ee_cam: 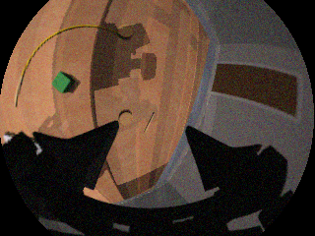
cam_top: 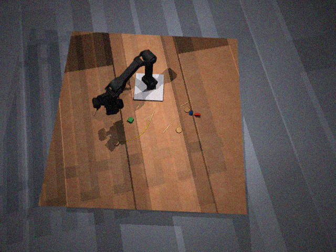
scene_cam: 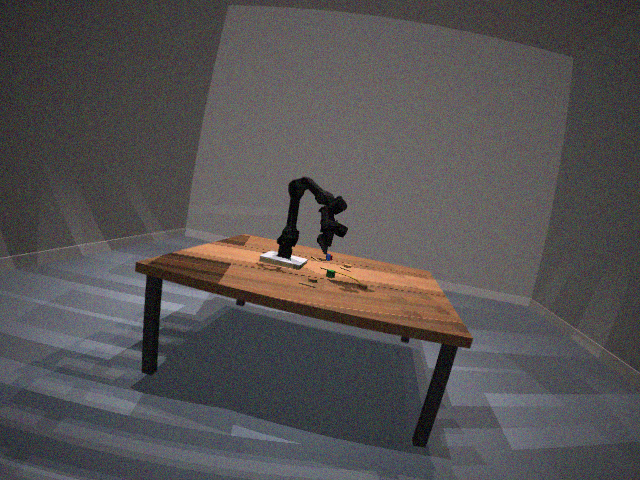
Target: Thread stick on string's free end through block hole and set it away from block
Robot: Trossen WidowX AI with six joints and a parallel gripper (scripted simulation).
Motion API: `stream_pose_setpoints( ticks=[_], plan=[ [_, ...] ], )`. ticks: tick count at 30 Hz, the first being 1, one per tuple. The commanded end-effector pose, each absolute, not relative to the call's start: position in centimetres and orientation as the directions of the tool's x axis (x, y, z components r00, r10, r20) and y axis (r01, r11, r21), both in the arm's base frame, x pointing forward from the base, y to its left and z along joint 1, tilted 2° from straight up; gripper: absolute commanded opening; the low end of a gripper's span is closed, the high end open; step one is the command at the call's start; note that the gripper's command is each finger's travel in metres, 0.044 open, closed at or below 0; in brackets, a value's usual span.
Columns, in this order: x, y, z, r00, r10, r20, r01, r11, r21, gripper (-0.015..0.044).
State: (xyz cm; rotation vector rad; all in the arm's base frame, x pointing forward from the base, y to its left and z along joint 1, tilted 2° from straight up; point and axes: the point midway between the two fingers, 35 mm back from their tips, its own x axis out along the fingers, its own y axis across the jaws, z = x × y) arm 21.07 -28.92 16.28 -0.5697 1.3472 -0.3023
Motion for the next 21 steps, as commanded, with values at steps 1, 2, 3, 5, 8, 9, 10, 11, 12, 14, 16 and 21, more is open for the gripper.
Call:
stream_pose_setpoints(
  ticks=[1, 2, 3, 5, 8, 9, 10, 11, 12, 14, 16, 21],
  plan=[
    [23.6, -24.6, 12.7, 0.195, -0.326, -0.925, -0.439, 0.814, -0.380, 0.0440],
    [24.0, -23.3, 11.9, 0.182, -0.275, -0.944, -0.517, 0.790, -0.330, 0.0440],
    [24.4, -22.0, 11.1, 0.165, -0.224, -0.961, -0.591, 0.757, -0.278, 0.0440],
    [25.0, -19.3, 9.7, 0.121, -0.124, -0.985, -0.721, 0.671, -0.173, 0.0440],
    [25.2, -16.3, 8.4, 0.056, -0.016, -0.998, -0.838, 0.543, -0.056, 0.0440],
    [25.2, -16.1, 8.3, 0.051, -0.009, -0.999, -0.845, 0.533, -0.048, 0.0440],
    [25.2, -16.1, 8.3, 0.051, -0.009, -0.999, -0.845, 0.533, -0.048, 0.0440],
    [25.2, -16.1, 8.3, 0.051, -0.009, -0.999, -0.845, 0.533, -0.048, 0.0440],
    [25.2, -16.1, 8.3, 0.051, -0.009, -0.999, -0.845, 0.533, -0.048, 0.0440],
    [25.2, -16.1, 8.3, 0.051, -0.009, -0.999, -0.845, 0.533, -0.048, 0.0440],
    [25.2, -16.1, 8.3, 0.051, -0.009, -0.999, -0.845, 0.533, -0.048, 0.0440],
    [25.2, -16.2, 8.3, 0.051, -0.009, -0.999, -0.845, 0.533, -0.048, 0.0440]
  ],
)
